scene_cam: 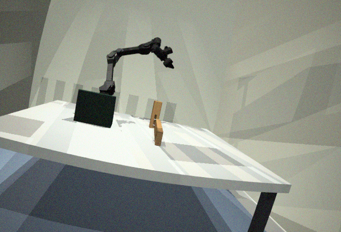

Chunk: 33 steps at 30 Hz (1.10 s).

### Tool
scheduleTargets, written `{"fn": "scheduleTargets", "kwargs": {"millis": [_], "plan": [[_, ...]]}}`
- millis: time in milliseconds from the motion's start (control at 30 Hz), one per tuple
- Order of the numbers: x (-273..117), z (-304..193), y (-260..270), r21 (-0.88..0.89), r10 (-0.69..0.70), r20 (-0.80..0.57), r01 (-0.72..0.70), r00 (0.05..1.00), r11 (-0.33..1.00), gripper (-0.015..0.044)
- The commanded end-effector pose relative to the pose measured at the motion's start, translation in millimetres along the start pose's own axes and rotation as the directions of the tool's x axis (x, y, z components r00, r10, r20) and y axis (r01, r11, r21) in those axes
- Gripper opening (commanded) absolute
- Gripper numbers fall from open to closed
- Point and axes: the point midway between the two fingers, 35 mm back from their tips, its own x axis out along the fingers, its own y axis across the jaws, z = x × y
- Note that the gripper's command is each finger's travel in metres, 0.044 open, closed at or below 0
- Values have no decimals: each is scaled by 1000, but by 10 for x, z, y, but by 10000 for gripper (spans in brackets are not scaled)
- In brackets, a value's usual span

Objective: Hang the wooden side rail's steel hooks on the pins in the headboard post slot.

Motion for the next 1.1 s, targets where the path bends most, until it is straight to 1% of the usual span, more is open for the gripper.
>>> {"fn": "scheduleTargets", "kwargs": {"millis": [0,167,333,500,767,1067], "plan": [[-32,-323,-420,-567,-69,-46,31,997,823,440],[-48,-519,-691,-796,-108,-80,2,991,605,440],[-67,-651,-866,-899,-133,-102,-34,986,436,440],[-96,-796,-1053,-964,-158,-126,-83,979,253,440],[-152,-1020,-1321,-983,-192,-162,-176,968,-60,440],[-224,-1279,-1593,-873,-225,-198,-276,954,-402,440]]}}
